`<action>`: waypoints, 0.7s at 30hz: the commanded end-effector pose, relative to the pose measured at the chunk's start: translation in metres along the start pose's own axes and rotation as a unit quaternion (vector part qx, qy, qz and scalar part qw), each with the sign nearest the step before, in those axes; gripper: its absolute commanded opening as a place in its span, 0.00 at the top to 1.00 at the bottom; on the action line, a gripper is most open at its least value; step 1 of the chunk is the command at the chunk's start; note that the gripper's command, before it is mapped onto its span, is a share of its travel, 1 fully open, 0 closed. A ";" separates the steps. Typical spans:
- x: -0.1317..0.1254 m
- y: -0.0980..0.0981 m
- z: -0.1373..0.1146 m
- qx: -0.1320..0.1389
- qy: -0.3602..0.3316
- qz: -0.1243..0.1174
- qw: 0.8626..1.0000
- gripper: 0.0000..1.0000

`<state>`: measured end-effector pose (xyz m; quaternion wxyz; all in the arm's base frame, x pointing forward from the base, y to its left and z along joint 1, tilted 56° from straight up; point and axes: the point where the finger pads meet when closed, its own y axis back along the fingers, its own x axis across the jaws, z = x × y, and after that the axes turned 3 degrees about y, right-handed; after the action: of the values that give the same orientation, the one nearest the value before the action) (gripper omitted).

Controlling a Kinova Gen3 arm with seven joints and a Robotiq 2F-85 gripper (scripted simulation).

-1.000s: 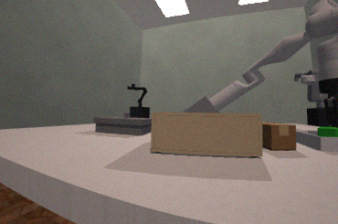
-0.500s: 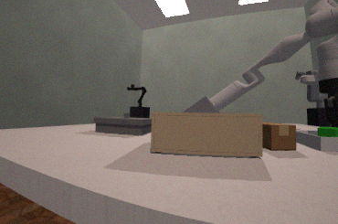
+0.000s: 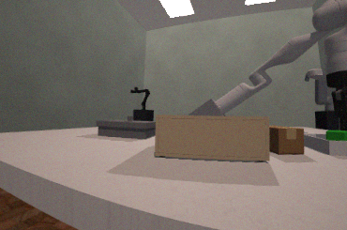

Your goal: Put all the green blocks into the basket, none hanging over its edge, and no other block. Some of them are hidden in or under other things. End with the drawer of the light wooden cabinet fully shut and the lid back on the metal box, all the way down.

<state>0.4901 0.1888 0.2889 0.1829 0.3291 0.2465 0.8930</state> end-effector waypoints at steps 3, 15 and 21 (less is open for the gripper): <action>0.000 0.020 0.000 -0.001 0.000 -0.001 1.000 0.42; 0.000 0.067 0.000 -0.001 0.000 -0.001 1.000 0.42; 0.000 0.094 0.000 -0.001 0.000 -0.001 1.000 0.42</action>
<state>0.4760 0.1198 0.3365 0.1832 0.3290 0.2465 0.8930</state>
